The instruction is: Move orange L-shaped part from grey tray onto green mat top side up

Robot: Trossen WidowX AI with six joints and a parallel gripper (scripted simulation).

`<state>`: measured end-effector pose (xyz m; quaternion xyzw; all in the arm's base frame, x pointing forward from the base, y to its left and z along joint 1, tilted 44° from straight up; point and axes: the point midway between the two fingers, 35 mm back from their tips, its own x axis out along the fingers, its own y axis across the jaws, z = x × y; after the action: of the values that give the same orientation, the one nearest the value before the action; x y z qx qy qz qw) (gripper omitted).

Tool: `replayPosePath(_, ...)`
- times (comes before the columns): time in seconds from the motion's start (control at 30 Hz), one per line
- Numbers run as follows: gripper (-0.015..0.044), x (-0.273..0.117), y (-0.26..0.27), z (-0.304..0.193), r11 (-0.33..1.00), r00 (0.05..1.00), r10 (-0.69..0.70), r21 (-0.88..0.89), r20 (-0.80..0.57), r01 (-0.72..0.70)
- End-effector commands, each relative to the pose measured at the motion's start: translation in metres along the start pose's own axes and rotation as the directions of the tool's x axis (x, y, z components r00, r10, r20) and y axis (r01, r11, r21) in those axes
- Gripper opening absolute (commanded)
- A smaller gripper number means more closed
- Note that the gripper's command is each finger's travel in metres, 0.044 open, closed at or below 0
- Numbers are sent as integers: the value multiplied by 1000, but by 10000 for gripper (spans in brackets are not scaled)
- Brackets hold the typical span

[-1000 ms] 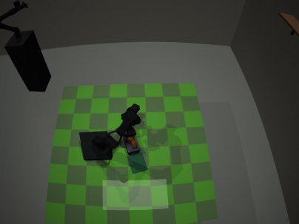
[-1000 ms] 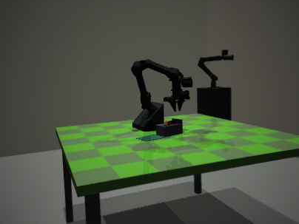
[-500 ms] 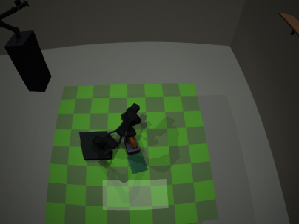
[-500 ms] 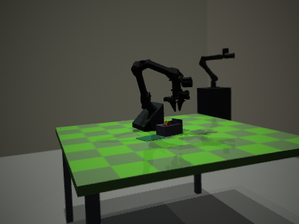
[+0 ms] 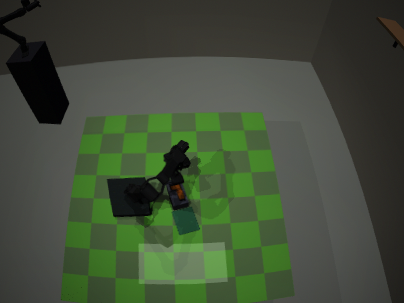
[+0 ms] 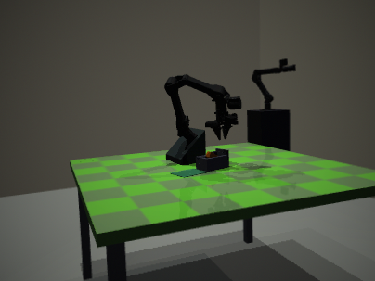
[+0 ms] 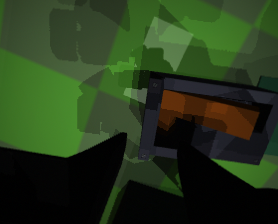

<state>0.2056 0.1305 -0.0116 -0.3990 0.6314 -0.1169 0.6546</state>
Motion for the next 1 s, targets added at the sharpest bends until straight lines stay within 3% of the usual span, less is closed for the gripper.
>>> replayPosePath(0.0, 180, 0, 0, 0, 1000, 1000, 0, -3, 2, 0)
replayPosePath(0.43, 180, 0, 0, 0, 1000, 1000, 0, -3, 2, 0)
replayPosePath(0.7, 180, 69, -2, -3, 1000, 1000, -3, 5, -10, 3)
replayPosePath(0.97, 180, 74, -2, -3, 1000, 1000, -3, 5, -11, 3)
